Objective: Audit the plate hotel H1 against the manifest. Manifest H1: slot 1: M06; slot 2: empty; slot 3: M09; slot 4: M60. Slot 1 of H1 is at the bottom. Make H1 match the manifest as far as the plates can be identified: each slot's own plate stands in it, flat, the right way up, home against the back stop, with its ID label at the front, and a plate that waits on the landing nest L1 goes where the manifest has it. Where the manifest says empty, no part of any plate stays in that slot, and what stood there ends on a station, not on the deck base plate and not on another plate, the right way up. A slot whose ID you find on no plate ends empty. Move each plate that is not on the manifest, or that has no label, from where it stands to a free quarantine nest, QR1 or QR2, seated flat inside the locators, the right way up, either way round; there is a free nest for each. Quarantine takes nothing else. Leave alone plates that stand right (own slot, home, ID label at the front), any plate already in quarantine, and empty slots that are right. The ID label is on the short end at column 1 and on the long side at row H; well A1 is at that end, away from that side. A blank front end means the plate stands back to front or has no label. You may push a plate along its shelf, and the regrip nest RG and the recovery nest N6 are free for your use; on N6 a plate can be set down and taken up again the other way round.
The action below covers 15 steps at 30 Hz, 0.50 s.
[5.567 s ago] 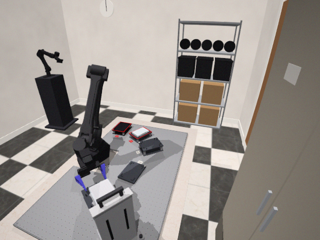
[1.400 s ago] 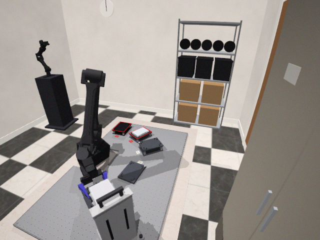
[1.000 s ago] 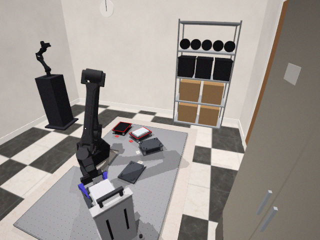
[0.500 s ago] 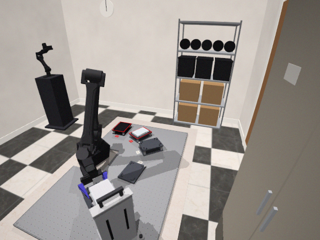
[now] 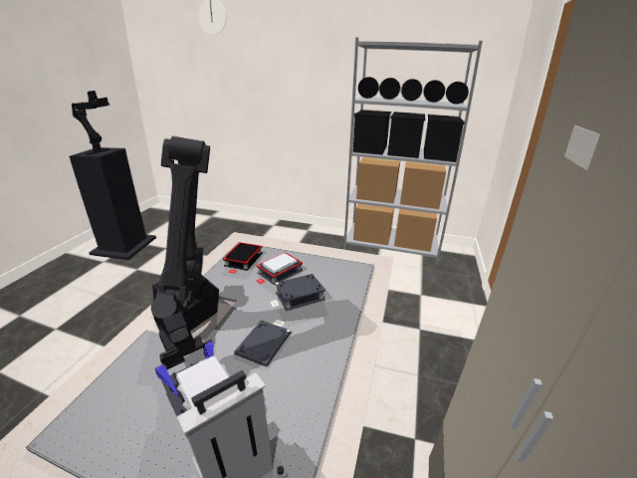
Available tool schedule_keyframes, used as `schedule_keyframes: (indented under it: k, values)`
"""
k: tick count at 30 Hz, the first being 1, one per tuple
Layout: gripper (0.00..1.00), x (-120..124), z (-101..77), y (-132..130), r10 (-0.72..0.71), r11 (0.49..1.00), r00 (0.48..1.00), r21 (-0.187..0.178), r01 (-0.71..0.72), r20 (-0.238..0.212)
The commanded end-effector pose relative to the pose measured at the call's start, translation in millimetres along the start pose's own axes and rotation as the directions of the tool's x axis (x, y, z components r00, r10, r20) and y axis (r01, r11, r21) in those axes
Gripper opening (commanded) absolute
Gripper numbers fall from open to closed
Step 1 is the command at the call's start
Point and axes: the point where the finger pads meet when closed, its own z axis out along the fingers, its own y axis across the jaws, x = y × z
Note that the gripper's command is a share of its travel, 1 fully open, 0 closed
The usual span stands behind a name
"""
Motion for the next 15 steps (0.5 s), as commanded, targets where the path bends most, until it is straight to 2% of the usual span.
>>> schedule_keyframes:
  k: [1, 11, 12, 15]
  values:
    - [1.00, -15, 4.3, -6, -0.015, 1.000, 0.999, 0.009, 0.015, 0.032]
    - [1.00, -15, 4.3, -6, -0.015, 1.000, 0.999, 0.009, 0.015, 0.032]
    - [1.00, -23, 4.7, -14, -0.013, 1.000, 0.999, 0.022, 0.012, 0.050]
    - [1.00, -13, -8.2, -7, -0.022, 1.000, 0.999, 0.018, 0.022, 0.044]
